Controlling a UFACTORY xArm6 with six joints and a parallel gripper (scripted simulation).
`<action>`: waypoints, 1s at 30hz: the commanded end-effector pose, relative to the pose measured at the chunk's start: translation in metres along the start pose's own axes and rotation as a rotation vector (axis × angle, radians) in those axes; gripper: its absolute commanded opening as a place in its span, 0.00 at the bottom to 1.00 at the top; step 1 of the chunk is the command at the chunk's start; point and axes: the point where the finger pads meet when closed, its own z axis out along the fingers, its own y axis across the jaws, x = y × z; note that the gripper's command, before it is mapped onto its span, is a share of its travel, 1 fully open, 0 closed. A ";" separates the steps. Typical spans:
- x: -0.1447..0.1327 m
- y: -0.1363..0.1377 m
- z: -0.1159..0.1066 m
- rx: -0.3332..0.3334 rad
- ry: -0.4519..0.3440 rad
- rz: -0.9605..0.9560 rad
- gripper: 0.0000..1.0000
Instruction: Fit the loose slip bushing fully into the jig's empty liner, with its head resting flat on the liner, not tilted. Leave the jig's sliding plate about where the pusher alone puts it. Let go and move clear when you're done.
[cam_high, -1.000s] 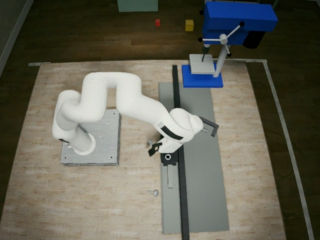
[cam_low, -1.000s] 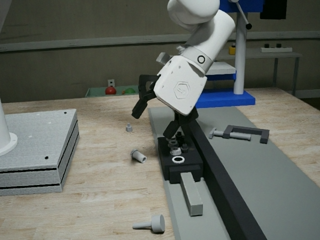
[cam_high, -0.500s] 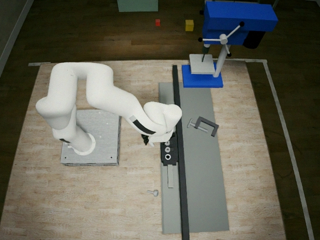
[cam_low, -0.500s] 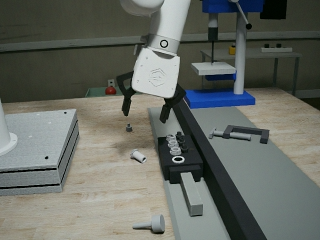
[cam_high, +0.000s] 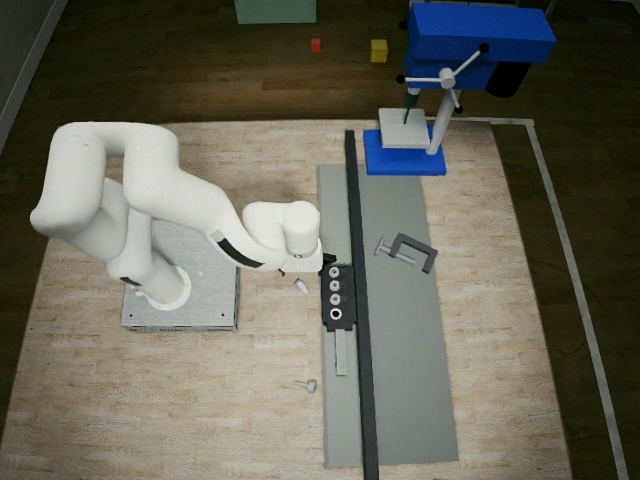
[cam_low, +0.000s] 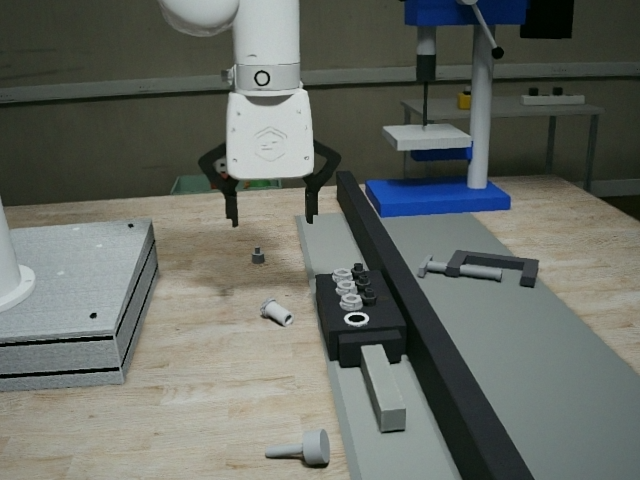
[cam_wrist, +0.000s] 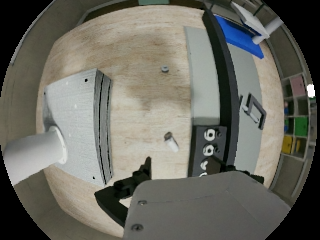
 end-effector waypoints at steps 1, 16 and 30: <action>0.002 0.001 -0.002 -0.022 0.004 0.006 1.00; 0.002 0.001 -0.001 -0.046 0.007 0.062 0.53; 0.008 -0.004 0.007 -0.182 0.062 0.395 0.53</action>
